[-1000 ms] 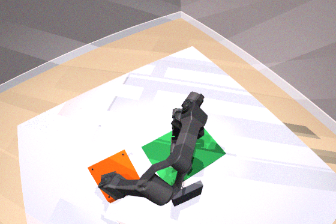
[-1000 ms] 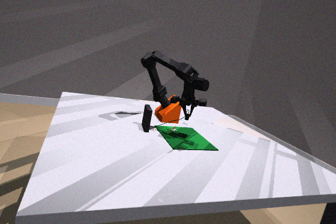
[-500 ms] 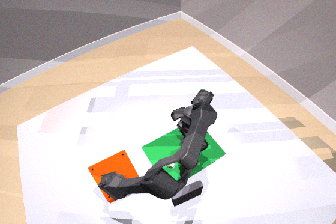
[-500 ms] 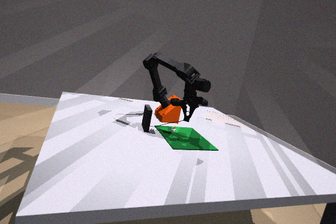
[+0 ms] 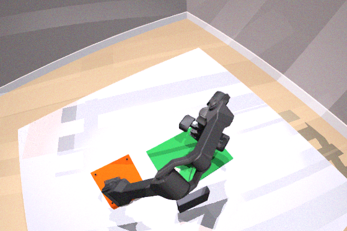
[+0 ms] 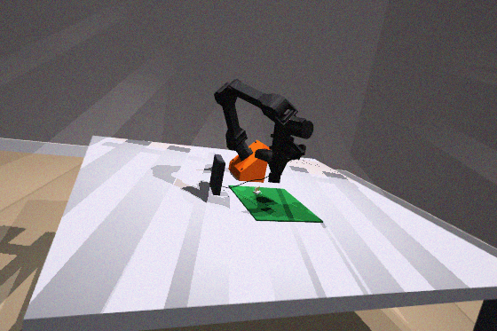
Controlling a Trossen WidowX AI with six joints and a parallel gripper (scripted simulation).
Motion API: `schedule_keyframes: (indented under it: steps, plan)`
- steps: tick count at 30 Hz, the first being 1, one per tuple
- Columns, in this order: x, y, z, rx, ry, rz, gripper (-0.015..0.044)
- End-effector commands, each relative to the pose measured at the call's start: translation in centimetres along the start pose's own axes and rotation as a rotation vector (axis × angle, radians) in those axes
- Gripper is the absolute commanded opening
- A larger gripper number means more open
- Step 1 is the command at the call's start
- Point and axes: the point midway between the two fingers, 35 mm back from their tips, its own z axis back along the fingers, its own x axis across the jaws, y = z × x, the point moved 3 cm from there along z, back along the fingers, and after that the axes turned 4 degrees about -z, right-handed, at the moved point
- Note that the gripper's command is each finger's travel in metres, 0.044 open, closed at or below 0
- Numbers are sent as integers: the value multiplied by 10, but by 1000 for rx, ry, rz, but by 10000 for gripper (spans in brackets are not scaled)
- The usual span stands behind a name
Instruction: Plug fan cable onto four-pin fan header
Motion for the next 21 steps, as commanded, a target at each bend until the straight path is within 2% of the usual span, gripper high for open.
schedule_keyframes:
  steps: [1, 21]
  plan:
    - [-9, -7, 1, 3, 19, 151, 0]
    - [-43, -30, -3, 58, 64, 833, 0]
